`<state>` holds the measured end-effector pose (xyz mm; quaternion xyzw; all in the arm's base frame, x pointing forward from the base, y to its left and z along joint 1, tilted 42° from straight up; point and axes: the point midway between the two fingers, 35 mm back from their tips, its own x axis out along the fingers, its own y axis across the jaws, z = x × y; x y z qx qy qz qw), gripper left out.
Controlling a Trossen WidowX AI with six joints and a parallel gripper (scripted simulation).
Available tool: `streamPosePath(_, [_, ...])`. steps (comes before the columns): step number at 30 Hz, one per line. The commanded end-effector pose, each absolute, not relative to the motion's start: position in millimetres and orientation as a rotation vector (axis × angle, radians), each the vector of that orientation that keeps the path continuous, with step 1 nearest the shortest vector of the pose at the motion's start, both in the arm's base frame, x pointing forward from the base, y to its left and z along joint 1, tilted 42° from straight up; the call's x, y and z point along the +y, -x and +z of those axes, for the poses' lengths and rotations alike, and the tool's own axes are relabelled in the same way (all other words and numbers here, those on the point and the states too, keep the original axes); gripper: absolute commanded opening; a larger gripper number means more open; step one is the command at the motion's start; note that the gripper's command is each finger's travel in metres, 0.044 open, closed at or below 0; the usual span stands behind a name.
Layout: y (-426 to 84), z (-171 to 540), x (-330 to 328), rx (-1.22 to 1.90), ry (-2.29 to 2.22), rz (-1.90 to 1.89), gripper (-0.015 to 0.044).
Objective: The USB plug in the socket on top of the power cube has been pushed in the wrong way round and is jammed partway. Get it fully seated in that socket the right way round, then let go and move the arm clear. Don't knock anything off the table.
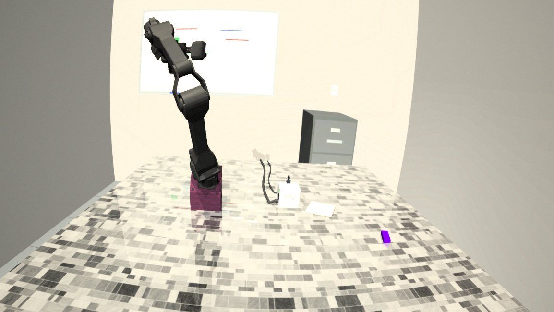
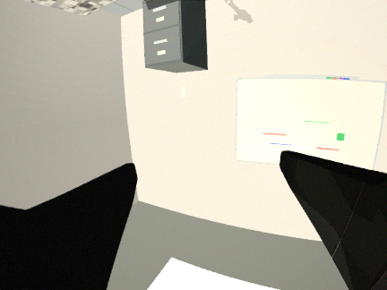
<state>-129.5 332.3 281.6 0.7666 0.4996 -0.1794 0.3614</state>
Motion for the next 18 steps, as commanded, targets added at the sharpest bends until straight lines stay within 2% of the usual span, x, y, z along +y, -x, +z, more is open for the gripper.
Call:
streamPosePath(1, [128, 281, 333, 1.280, -1.990, -0.477, 0.0426])
streamPosePath(6, [82, 255, 353, 1.042, -2.388, -0.843, 0.0440])
streamPosePath(12, [15, 221, 367, 0.536, -2.931, -1.288, 0.0440])
streamPosePath(18, [-24, 201, 368, 0.125, -3.227, -1.487, 0.0440])
